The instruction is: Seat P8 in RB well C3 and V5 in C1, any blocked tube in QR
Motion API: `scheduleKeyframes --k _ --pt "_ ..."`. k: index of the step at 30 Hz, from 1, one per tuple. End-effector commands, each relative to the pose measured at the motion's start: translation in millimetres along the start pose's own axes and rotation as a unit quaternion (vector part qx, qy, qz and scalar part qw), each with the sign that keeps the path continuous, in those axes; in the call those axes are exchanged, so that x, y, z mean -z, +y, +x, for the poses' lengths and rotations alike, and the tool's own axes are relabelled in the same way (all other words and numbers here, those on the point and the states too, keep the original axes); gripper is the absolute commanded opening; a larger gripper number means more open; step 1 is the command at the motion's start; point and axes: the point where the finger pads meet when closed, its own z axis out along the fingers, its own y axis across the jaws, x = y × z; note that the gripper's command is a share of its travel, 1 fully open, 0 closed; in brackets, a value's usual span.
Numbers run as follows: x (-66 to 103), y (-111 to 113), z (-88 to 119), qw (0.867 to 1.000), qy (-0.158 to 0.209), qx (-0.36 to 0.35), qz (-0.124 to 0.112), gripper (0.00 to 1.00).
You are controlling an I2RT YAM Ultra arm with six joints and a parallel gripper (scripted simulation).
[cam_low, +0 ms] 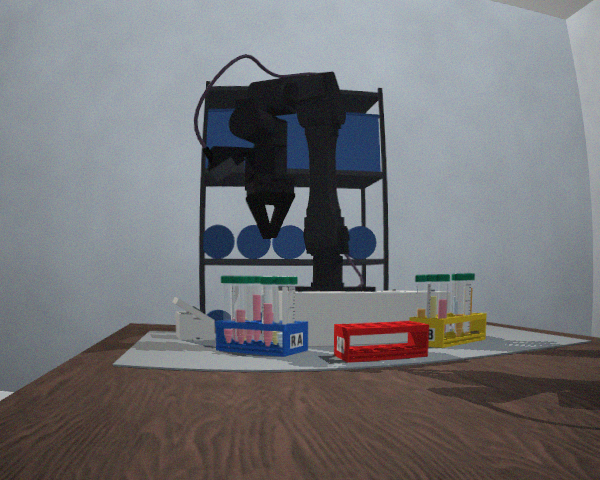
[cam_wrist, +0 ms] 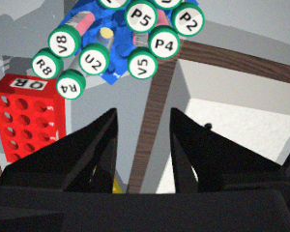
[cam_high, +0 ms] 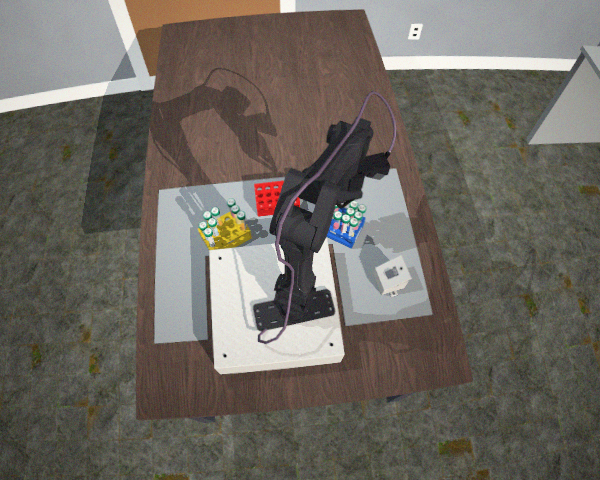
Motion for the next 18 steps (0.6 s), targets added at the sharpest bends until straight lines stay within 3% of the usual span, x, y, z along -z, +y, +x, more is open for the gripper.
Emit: scheduleKeyframes --k 1,14,16,17,18 --pt "1.7 1.3 4.3 1.000 -0.006 0.001 -0.008 0.30" --pt "-31.0 2.7 5.2 1.000 0.006 -0.001 0.005 0.30" --pt "-31.0 2.7 5.2 1.000 0.006 -0.001 0.005 0.30" --pt "-25.0 10.2 -1.1 1.000 -0.005 0.001 -0.007 0.30" --pt "-34.1 3.7 5.2 1.000 0.005 0.001 0.004 0.30"
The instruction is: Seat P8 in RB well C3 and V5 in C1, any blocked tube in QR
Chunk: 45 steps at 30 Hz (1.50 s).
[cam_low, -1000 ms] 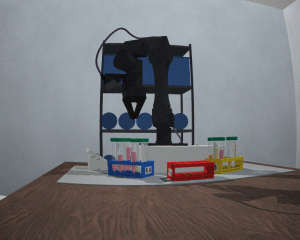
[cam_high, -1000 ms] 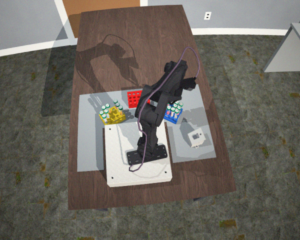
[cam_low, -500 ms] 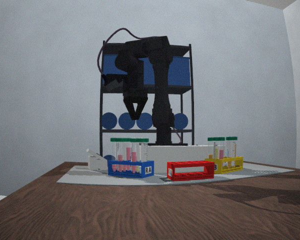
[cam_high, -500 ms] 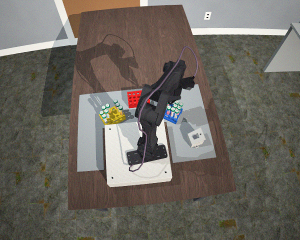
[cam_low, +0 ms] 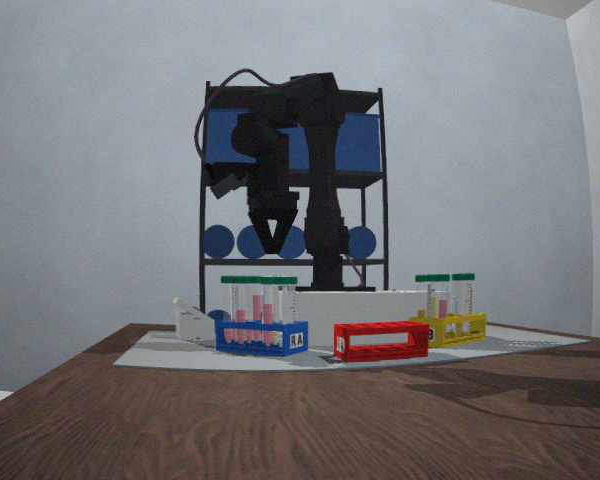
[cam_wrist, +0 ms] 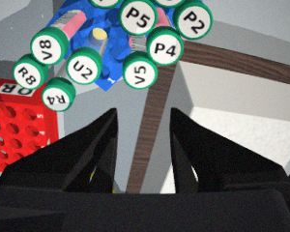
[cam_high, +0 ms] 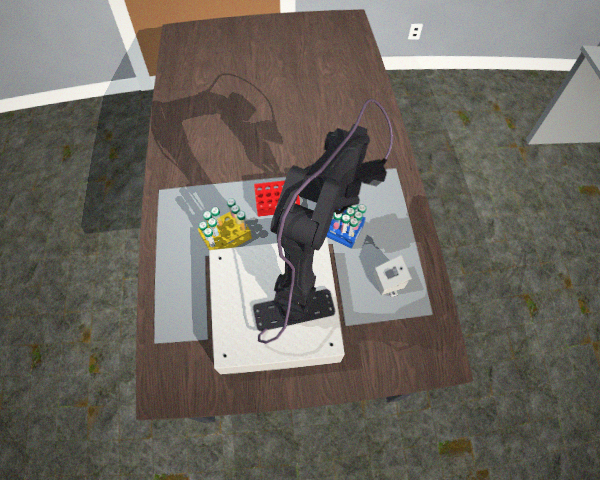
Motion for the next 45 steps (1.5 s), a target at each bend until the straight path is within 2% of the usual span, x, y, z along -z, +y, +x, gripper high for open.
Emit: scheduleKeyframes --k 1,13,15,16,17,22,28,30,33,38,40,45 --pt "-10.5 4.6 0.4 1.000 0.000 0.001 -0.002 0.30" --pt "-31.3 6.4 0.6 1.000 0.000 0.002 -0.002 0.30" --pt "-31.3 6.4 0.6 1.000 0.000 0.002 -0.002 0.30" --pt "-22.4 15.3 -10.4 1.000 -0.014 -0.001 -0.019 0.30" --pt "-19.9 15.7 -11.0 1.000 -0.018 -0.001 -0.022 0.30" --pt "-29.1 5.0 -2.0 1.000 -0.007 -0.002 -0.010 0.30" --pt "-21.8 9.1 -5.8 1.000 -0.018 -0.002 -0.023 0.30" --pt "-27.2 4.2 -1.5 1.000 -0.012 -0.002 -0.016 0.30" --pt "-22.5 7.9 -4.8 1.000 -0.017 -0.002 -0.021 0.30" --pt "-29.1 2.5 -0.2 1.000 -0.011 -0.002 -0.014 0.30" --pt "-24.8 7.9 -4.9 1.000 -0.019 -0.002 -0.023 0.30" --pt "-30.1 4.1 -1.7 1.000 -0.014 -0.002 -0.018 0.30"
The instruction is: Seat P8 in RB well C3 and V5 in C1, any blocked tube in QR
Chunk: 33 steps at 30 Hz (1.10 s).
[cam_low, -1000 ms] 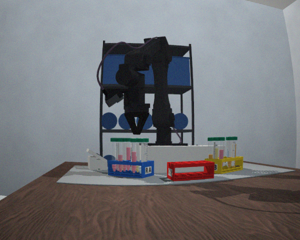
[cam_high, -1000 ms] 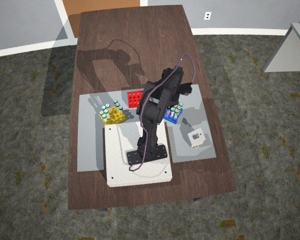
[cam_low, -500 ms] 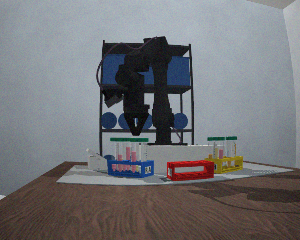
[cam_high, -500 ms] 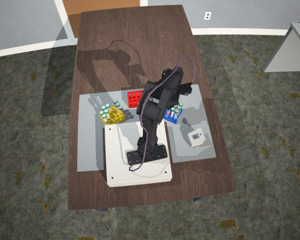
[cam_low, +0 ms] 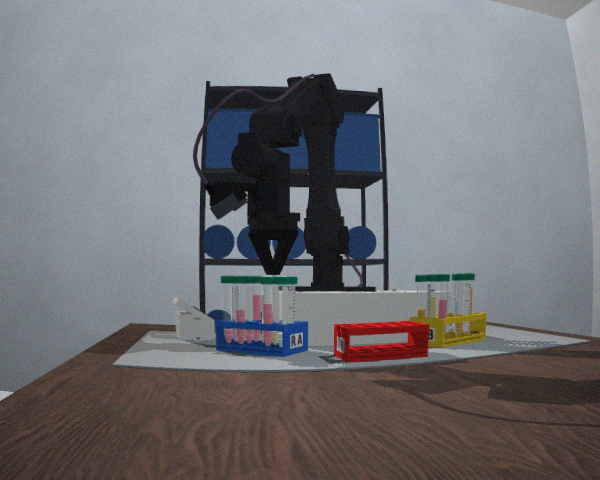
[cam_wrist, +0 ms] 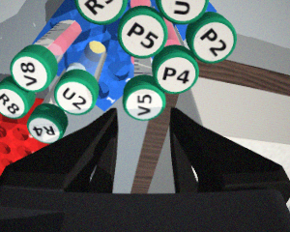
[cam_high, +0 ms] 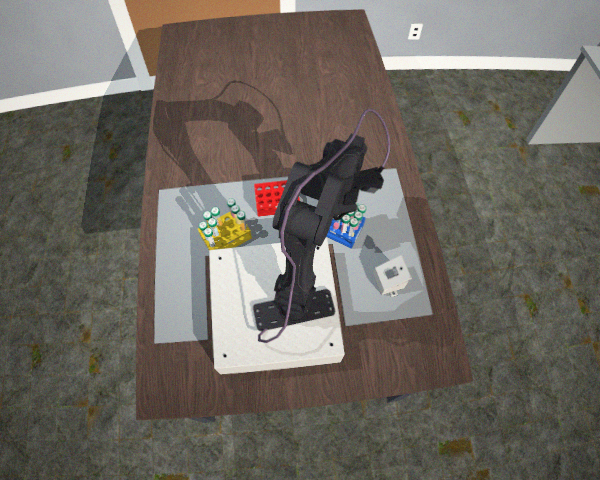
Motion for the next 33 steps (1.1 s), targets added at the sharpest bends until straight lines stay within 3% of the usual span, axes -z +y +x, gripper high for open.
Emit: scheduleKeyframes --k 1,11,22,33 --pt "6.3 3.4 -3.0 1.000 -0.012 -0.002 -0.016 0.30" --pt "3.3 4.7 -4.1 1.000 -0.013 -0.002 -0.017 0.30" --pt "-13.7 -2.4 2.1 1.000 0.004 -0.003 0.002 0.30" --pt "-15.3 2.0 -1.4 1.000 -0.002 -0.002 -0.004 0.30"
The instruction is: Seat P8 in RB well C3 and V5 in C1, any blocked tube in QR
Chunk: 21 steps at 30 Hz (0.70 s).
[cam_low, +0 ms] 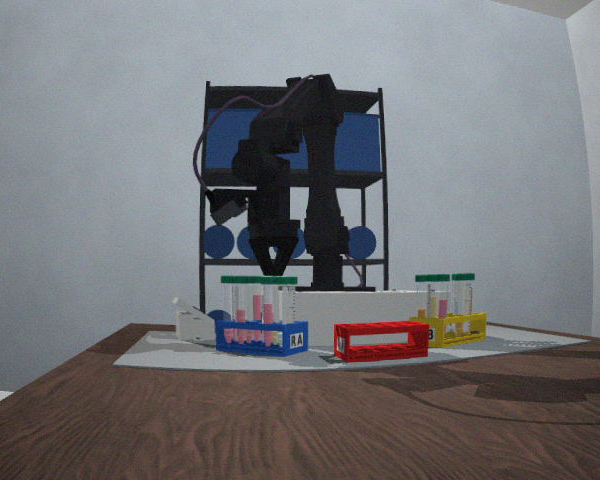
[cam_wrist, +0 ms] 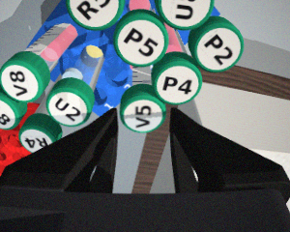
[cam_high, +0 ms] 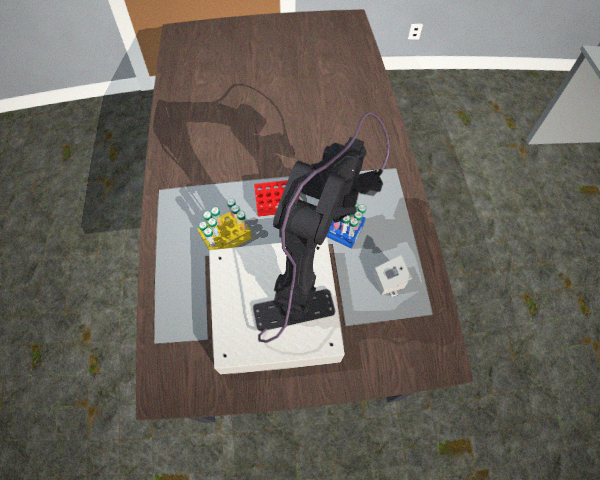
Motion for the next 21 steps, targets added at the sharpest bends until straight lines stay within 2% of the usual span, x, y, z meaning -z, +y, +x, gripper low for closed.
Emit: scheduleKeyframes --k 1,5,6,9,10,21 --pt "-4.6 1.6 -0.8 1.000 0.000 -0.002 -0.002 0.30" --pt "-6.4 -0.5 1.0 1.000 0.002 -0.002 0.000 0.30" --pt "1.0 2.5 -2.1 1.000 -0.005 -0.001 -0.006 0.30" --pt "1.0 2.3 -1.9 1.000 -0.005 -0.001 -0.006 0.30" --pt "1.0 2.3 -1.9 1.000 -0.005 -0.001 -0.006 0.00" --pt "1.0 2.3 -1.9 1.000 -0.005 -0.001 -0.006 0.00"
